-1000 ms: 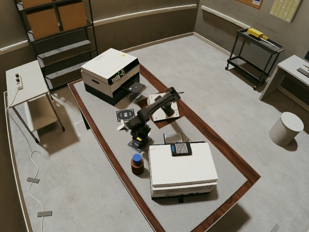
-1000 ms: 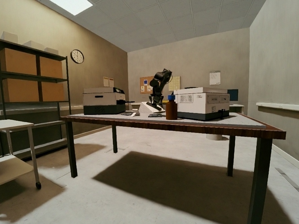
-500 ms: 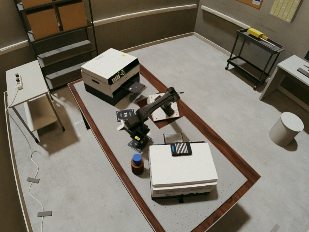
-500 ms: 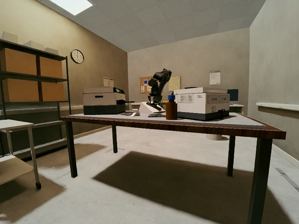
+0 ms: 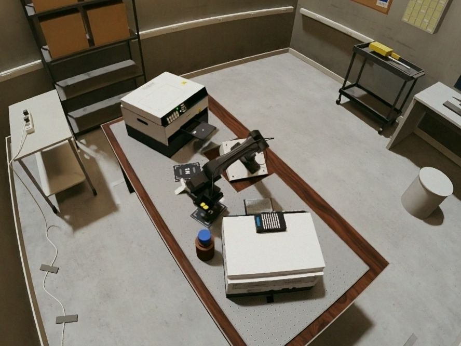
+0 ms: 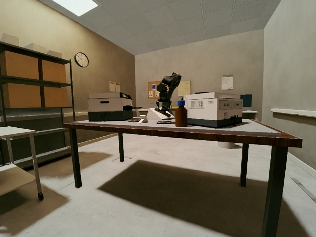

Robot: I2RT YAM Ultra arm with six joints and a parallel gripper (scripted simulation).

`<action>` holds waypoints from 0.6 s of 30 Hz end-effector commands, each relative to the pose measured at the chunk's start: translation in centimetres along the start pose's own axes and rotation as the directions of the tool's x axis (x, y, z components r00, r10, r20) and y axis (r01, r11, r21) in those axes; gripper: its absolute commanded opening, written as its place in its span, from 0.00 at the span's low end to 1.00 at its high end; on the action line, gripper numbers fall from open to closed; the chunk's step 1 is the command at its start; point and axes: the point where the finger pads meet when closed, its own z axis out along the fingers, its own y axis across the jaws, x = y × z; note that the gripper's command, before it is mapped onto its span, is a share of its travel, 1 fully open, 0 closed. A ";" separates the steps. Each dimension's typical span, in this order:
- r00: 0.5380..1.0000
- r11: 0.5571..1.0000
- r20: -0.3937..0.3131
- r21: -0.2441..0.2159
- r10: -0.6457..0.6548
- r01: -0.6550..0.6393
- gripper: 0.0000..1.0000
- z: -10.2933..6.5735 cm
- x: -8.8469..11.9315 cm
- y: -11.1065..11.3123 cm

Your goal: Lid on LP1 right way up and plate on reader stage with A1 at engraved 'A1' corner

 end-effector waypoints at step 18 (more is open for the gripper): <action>0.999 1.000 0.036 0.009 -0.019 0.019 0.85 -0.2 -0.1 -0.6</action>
